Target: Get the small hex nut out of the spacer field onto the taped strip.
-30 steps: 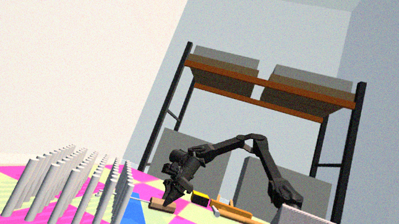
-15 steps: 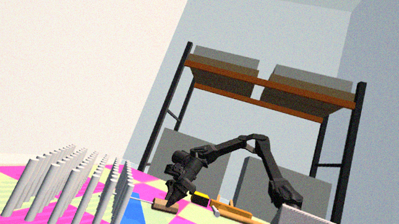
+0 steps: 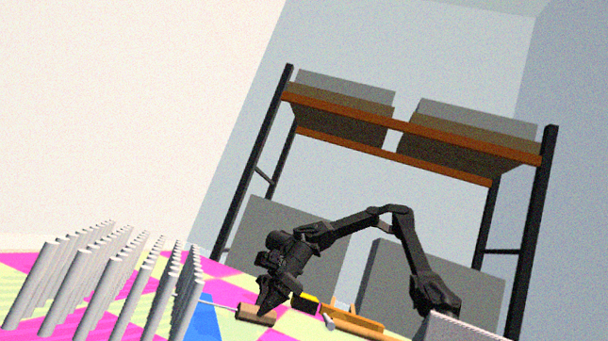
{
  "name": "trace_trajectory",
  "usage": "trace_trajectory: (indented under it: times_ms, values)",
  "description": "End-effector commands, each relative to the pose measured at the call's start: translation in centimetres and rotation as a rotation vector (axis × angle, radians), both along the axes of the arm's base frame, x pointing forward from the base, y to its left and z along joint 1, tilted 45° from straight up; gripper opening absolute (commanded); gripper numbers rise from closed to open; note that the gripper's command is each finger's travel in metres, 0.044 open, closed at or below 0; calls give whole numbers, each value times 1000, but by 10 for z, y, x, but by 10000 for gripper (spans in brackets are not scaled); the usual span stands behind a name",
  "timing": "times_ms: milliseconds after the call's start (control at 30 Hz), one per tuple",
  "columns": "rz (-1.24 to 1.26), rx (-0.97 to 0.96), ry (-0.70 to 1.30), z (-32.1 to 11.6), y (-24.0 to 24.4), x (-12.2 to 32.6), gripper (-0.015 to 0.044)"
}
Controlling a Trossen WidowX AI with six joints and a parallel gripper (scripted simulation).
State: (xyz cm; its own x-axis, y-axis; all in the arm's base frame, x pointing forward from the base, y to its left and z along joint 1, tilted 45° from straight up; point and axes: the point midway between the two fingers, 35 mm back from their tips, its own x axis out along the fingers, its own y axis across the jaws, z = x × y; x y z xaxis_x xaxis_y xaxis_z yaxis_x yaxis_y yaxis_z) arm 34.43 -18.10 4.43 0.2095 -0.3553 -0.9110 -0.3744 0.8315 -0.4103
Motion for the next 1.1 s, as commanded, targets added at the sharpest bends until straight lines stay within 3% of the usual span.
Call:
trace_trajectory:
  times_ms: [0,1067]
  values:
    - [5,4,-1,1,0,-2,0]
    - [6,3,0,9,-6,-25,0]
